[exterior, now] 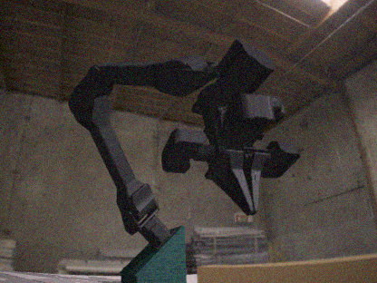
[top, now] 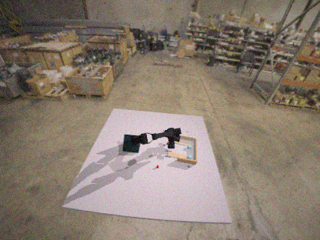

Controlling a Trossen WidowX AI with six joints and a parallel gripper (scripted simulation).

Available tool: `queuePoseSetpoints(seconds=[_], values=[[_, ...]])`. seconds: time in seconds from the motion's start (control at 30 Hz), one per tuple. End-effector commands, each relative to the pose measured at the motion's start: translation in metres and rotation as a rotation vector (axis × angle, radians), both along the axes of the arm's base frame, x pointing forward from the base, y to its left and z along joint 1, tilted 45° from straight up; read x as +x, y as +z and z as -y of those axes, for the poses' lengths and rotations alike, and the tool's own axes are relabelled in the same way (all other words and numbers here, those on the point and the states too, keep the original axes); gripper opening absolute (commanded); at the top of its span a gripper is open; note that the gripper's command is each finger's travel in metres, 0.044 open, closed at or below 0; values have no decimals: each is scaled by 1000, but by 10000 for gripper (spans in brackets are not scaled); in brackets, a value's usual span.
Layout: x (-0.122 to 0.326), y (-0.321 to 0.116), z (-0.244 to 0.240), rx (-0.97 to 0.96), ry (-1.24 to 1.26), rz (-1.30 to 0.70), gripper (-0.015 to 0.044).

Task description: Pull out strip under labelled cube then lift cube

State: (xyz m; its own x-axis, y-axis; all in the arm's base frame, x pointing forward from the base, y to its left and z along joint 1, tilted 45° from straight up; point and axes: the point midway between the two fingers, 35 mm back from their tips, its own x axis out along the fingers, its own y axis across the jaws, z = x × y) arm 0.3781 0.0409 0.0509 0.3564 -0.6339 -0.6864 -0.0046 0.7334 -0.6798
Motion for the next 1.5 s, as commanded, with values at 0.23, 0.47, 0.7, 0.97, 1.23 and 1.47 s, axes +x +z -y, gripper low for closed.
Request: queuePoseSetpoints(seconds=[0.23,0.47,0.7,0.97,1.23,1.47], values=[[5,1,43,-6,-251,-142,0],[5,-2,45,-6,-250,-142,0],[7,-11,53,-5,-250,-142,0],[9,-20,61,-5,-250,-142,0],[10,-30,70,-6,-250,-142,0],[11,-39,78,-6,-250,-142,0]])
